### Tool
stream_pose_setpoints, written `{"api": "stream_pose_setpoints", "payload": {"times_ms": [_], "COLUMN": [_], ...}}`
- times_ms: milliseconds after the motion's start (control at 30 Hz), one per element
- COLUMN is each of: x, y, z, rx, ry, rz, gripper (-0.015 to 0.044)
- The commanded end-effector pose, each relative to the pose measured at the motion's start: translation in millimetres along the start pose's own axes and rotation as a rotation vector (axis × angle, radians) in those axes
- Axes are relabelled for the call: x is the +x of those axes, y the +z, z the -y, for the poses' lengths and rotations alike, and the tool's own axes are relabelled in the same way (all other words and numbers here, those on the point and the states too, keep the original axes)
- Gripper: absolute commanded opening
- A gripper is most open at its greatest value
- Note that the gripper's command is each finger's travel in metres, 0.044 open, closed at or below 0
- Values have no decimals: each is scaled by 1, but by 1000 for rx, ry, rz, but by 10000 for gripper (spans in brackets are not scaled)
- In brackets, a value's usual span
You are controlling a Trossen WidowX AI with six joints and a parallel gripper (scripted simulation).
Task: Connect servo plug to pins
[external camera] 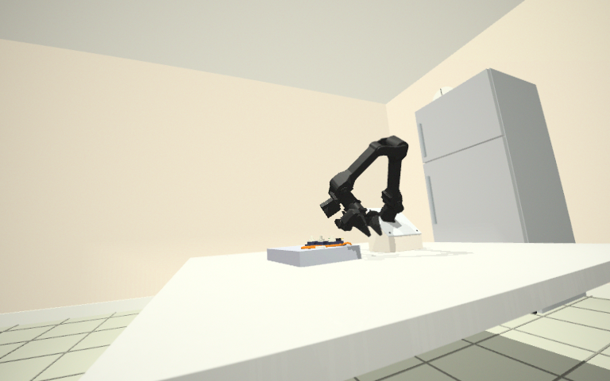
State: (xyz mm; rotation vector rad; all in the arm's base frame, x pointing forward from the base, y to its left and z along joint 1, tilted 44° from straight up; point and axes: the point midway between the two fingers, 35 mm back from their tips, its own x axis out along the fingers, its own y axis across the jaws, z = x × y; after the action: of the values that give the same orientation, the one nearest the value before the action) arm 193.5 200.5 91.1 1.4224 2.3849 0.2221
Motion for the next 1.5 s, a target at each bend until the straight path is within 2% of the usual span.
{"api": "stream_pose_setpoints", "payload": {"times_ms": [0, 333, 1467], "x": [0, -6, -47], "y": [0, 3, 23], "z": [0, 3, -10], "rx": [-2, -141, -720], "ry": [0, -27, -138], "rz": [1, 72, 488], "gripper": [374, 115, 115]}}
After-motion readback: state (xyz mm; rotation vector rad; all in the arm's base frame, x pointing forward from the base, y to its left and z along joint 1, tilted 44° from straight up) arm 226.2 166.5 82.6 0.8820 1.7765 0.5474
